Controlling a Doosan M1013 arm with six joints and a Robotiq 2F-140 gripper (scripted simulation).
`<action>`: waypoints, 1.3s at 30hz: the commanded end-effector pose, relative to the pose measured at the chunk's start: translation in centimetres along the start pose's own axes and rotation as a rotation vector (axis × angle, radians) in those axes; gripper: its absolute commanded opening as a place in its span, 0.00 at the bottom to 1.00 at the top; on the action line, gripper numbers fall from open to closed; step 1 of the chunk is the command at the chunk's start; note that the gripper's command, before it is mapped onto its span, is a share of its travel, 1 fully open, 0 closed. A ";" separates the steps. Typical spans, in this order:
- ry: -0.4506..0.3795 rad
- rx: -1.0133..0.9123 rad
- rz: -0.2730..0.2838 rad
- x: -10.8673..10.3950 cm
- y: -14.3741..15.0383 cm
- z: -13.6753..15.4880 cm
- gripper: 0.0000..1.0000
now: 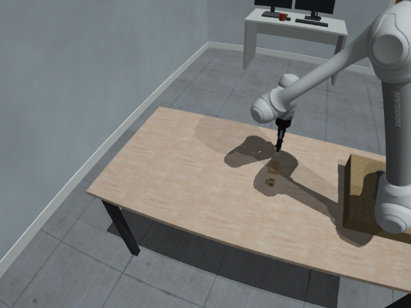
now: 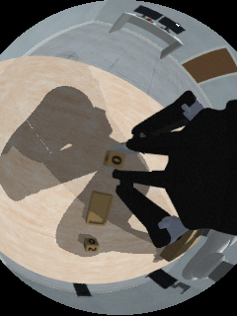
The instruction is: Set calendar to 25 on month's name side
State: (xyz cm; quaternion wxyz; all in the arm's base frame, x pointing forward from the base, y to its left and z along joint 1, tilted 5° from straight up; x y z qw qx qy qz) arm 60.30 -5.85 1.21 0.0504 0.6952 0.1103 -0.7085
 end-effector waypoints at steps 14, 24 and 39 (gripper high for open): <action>0.000 0.000 0.000 0.0 0.0 0.0 0.29; 0.000 0.000 0.000 0.0 0.0 0.0 0.35; 0.000 0.000 0.000 -0.5 0.0 0.0 0.35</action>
Point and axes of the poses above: the point where the finger pads meet when closed, its own x axis out along the fingers, its own y axis across the jaws, z = x × y, the point moved 8 cm from there along -x, back along the fingers, and after that the axes turned 1 degree about -x, right-handed, at the moved point
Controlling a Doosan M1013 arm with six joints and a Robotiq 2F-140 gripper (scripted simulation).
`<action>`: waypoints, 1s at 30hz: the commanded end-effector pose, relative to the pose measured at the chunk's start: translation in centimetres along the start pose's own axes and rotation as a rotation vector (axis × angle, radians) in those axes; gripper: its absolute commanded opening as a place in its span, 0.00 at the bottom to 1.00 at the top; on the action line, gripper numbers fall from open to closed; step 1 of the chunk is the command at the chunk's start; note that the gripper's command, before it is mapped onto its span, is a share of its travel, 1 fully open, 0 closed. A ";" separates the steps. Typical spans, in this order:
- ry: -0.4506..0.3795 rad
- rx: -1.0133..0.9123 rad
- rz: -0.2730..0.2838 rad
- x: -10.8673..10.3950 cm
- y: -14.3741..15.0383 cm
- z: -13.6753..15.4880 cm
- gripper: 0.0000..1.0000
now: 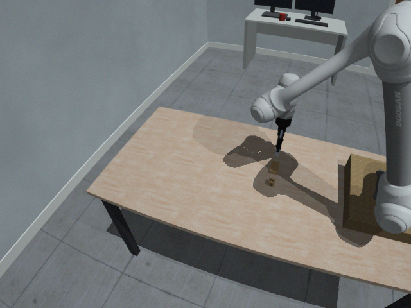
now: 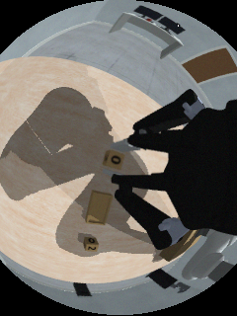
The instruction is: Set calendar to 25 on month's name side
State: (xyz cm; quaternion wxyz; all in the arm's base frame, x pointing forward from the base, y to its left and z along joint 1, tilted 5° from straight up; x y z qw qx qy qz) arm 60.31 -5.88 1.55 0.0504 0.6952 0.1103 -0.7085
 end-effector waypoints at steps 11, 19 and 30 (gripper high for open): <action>0.000 0.000 0.000 -4.5 0.0 0.0 0.35; 0.000 0.000 0.000 -7.5 0.0 0.0 0.35; 0.000 0.000 0.000 -8.7 0.0 0.0 1.00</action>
Point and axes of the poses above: the point where the finger pads meet when closed, its own x axis out along the fingers, its own y axis across the jaws, z = x × y, the point moved 8 cm from there along -x, back along the fingers, and after that the axes turned 1 degree about -x, right-handed, at the moved point
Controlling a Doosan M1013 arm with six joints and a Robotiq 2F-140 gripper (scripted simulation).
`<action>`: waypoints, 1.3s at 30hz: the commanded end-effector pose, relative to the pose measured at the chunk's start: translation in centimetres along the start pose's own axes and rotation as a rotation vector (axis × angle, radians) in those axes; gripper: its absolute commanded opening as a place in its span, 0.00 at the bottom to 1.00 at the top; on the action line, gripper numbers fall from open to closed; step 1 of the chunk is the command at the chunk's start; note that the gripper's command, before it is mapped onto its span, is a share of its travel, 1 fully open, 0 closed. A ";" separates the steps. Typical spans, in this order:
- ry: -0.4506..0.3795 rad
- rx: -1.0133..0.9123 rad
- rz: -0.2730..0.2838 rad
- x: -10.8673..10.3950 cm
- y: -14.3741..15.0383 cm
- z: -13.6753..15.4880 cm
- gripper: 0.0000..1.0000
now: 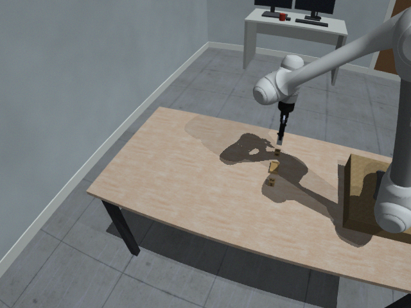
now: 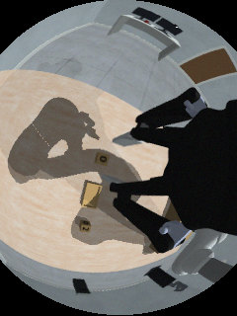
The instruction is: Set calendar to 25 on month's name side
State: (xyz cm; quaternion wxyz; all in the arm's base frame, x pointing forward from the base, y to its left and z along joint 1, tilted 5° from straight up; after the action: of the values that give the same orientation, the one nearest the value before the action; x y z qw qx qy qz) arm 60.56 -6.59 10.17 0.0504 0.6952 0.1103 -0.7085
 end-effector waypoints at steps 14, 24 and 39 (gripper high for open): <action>0.000 0.000 0.000 0.0 0.0 0.0 1.00; 0.000 -0.127 0.000 0.1 -1.8 -0.3 1.00; 0.000 -0.699 0.001 0.4 -9.6 -1.1 1.00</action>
State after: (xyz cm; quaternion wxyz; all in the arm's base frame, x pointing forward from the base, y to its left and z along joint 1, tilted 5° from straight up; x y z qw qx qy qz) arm 59.56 2.44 10.54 0.2719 0.6415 0.3267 -0.6386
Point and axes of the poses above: the point where the finger pads meet when closed, its own x axis out along the fingers, its own y axis across the jaws, z = x × y, the point moved 8 cm from there along -x, back along the fingers, and after that the axes turned 1 degree about -x, right-handed, at the moved point
